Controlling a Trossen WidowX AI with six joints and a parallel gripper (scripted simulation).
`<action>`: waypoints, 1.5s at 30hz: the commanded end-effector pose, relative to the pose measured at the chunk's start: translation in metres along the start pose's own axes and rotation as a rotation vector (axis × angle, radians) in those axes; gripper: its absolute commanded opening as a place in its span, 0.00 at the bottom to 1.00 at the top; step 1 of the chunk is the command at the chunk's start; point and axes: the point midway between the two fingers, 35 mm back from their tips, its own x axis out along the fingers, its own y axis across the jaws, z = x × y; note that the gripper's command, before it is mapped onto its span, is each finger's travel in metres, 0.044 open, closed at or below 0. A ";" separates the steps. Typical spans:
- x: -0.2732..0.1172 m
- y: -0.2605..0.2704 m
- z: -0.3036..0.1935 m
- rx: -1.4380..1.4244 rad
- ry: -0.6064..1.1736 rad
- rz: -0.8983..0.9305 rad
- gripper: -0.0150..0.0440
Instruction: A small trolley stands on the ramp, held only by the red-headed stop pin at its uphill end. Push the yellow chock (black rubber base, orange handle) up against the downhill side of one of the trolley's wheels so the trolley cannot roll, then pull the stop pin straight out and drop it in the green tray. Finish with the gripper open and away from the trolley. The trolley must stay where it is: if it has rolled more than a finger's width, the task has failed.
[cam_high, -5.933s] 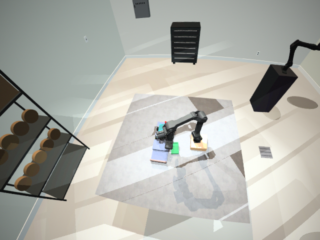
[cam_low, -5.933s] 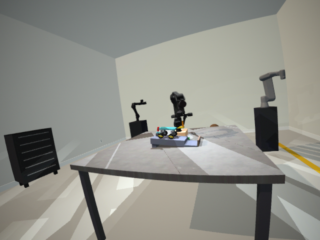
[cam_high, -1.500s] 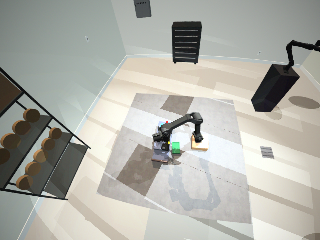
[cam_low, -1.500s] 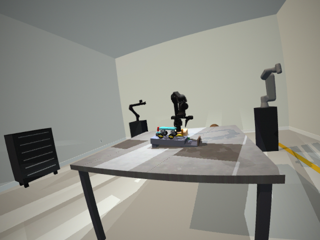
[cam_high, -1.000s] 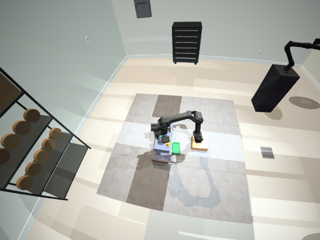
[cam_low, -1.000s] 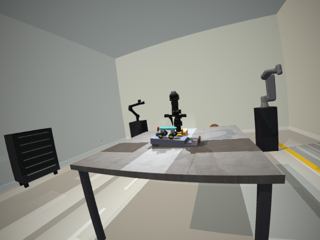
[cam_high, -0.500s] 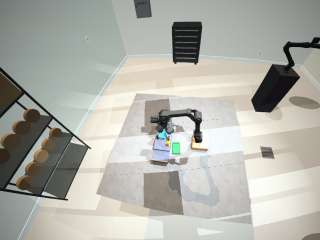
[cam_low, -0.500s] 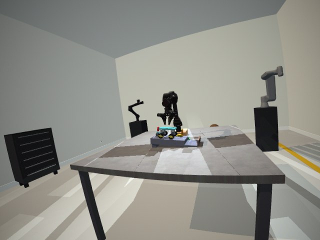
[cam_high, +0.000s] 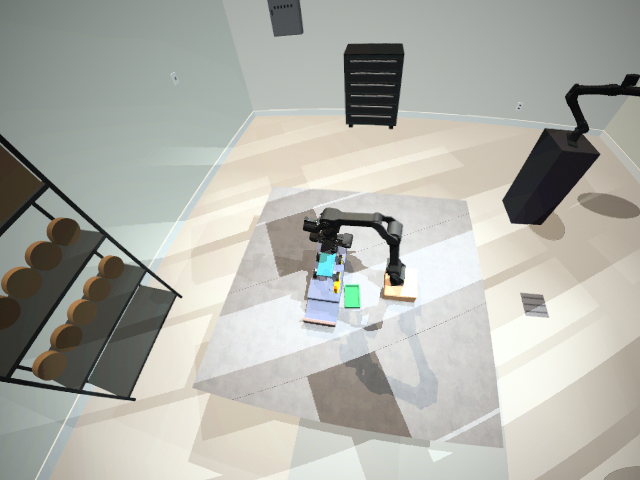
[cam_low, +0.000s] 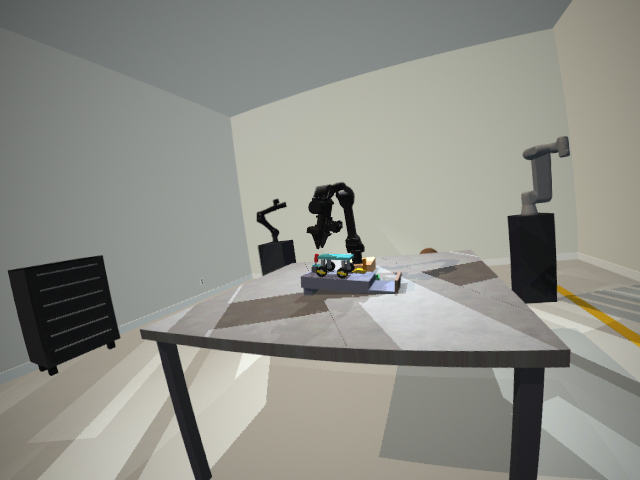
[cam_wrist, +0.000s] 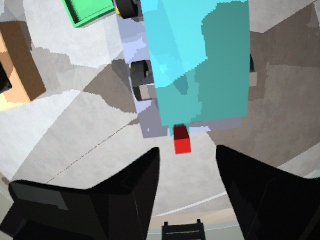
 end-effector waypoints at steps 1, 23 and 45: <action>0.000 0.001 -0.010 -0.088 0.016 0.010 0.58; 0.023 0.001 -0.010 -0.088 0.017 0.010 0.58; 0.051 0.001 -0.011 -0.088 0.018 0.010 0.58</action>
